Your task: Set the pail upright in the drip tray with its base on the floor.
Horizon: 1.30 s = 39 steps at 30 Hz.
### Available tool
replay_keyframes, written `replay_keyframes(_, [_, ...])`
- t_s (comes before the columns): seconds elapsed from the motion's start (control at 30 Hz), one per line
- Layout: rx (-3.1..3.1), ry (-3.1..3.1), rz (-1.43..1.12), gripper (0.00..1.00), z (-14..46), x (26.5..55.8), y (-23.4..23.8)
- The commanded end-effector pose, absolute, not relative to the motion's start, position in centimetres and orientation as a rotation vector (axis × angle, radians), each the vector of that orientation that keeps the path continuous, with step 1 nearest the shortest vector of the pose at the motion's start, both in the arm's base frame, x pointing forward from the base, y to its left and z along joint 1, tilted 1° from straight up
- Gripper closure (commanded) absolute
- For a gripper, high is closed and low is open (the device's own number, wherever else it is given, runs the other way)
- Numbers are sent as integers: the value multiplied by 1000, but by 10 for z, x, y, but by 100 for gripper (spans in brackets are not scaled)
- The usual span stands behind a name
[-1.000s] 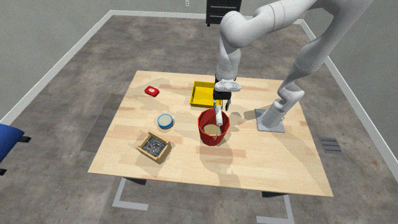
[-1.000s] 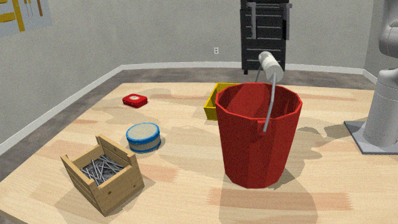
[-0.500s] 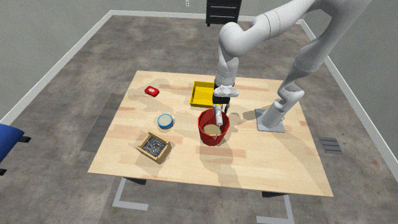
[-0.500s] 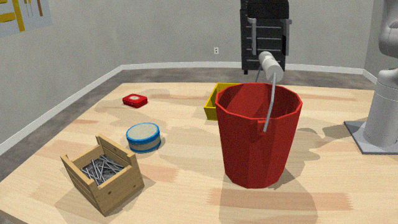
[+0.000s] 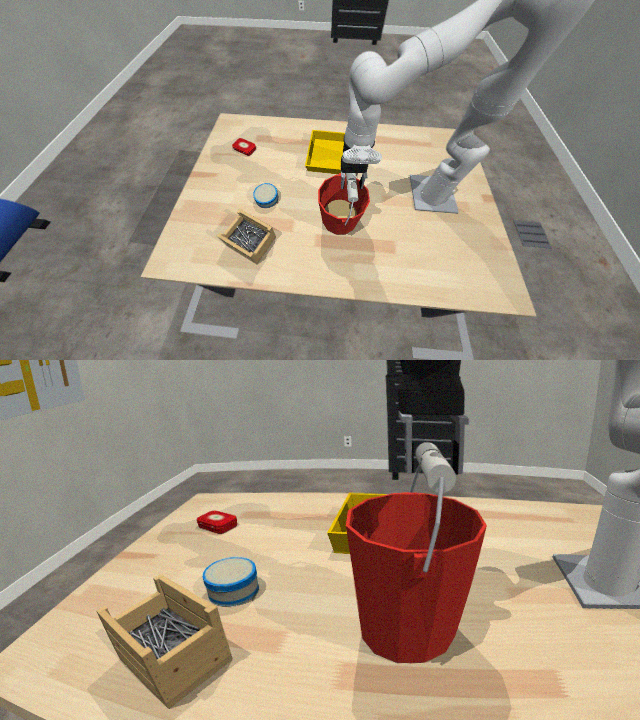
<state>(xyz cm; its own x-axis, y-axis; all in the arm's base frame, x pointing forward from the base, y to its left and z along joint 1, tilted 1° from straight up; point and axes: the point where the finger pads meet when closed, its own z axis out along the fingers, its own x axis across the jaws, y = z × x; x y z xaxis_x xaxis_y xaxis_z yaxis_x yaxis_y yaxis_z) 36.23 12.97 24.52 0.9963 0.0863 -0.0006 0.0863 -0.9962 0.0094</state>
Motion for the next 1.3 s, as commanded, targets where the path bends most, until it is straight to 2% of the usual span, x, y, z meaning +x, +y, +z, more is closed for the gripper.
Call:
replay_keyframes(0.0, [3130, 135, 2, 0, 242, 363, 130])
replay_keyframes(1.27, [3130, 135, 2, 0, 235, 363, 130])
